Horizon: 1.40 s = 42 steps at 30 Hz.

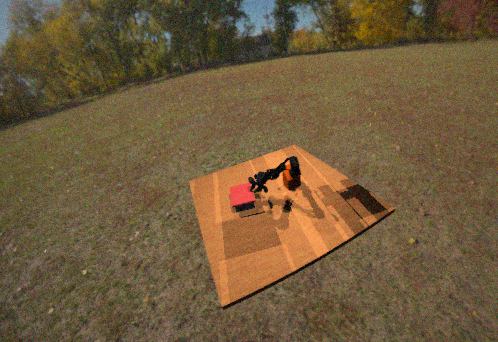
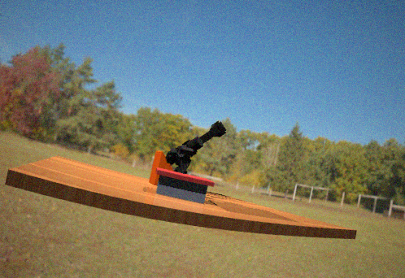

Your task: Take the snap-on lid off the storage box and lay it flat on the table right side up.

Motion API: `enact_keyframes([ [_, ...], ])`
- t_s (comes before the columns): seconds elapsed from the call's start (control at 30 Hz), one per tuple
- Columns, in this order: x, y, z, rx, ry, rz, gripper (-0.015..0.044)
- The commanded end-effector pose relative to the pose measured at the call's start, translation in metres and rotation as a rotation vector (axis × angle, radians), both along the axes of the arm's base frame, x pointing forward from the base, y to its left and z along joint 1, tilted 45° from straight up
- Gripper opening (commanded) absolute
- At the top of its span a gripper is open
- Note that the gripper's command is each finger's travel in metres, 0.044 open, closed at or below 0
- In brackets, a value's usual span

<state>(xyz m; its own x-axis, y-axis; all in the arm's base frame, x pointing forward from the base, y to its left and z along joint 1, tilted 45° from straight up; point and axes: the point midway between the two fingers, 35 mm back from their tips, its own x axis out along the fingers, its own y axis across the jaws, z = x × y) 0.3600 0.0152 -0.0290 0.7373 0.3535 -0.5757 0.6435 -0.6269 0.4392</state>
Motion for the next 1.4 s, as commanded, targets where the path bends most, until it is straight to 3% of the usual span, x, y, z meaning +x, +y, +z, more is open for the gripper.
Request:
enact_keyframes([
  [0.0,-0.0001,-0.0023,0.0018,-0.002,-0.004,-0.001,0.0],
  [1.37,0.0013,-0.0071,0.0058,-0.001,-0.005,-0.005,0.0],
])
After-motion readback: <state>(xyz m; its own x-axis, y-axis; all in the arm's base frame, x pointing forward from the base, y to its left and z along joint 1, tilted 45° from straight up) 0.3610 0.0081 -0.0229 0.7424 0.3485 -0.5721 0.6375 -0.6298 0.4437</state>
